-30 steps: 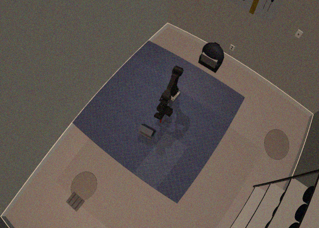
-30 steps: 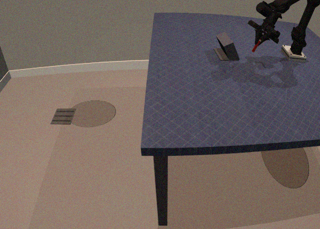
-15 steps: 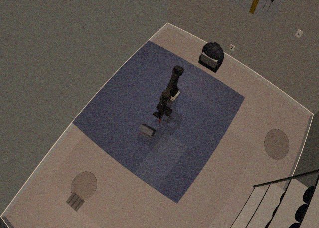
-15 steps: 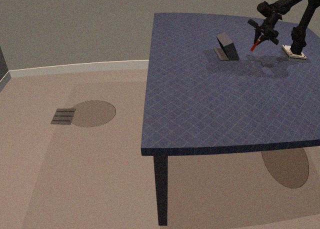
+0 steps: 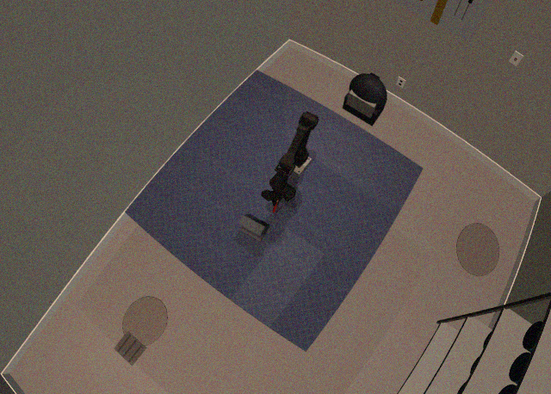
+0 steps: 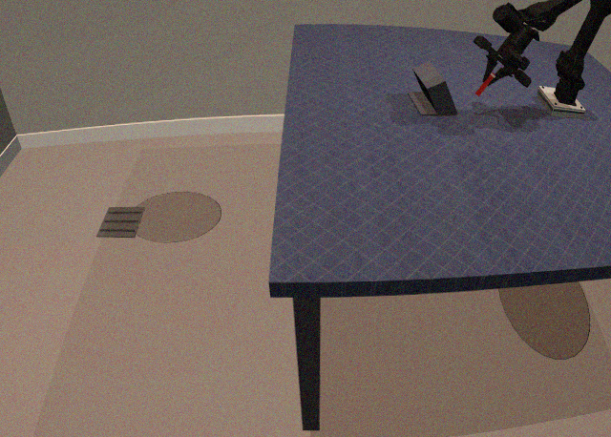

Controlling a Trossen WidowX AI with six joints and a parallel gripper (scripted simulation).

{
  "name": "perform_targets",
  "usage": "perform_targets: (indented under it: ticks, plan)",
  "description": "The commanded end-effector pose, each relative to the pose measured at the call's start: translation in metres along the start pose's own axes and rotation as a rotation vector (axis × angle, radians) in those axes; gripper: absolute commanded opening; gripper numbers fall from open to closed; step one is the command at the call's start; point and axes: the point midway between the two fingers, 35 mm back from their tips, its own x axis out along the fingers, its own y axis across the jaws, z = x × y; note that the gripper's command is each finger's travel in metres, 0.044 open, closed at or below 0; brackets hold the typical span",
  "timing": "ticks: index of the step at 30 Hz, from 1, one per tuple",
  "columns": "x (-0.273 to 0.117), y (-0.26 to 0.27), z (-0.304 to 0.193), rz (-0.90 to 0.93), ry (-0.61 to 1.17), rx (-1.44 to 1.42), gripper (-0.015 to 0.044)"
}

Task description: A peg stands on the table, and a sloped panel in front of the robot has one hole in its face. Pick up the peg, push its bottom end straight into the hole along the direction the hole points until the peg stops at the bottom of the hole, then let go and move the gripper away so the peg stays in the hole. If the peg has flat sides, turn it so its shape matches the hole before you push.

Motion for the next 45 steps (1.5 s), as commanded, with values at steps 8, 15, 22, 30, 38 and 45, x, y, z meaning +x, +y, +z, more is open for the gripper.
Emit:
perform_targets:
  ticks: [8,15,22,30,38,45]
  plan:
    - [-0.001,-0.003,-0.004,-0.053,-0.026,0.126,0.0000]
    - [-0.002,-0.004,-0.007,-0.081,-0.040,0.201,0.0000]
    - [-0.002,-0.005,-0.011,-0.109,-0.056,0.276,0.0000]
    - [-0.003,-0.006,-0.014,-0.140,-0.077,0.361,0.0000]
    - [-0.004,-0.006,-0.018,-0.170,-0.101,0.446,0.0000]
    - [-0.005,-0.007,-0.021,-0.195,-0.123,0.519,0.0000]
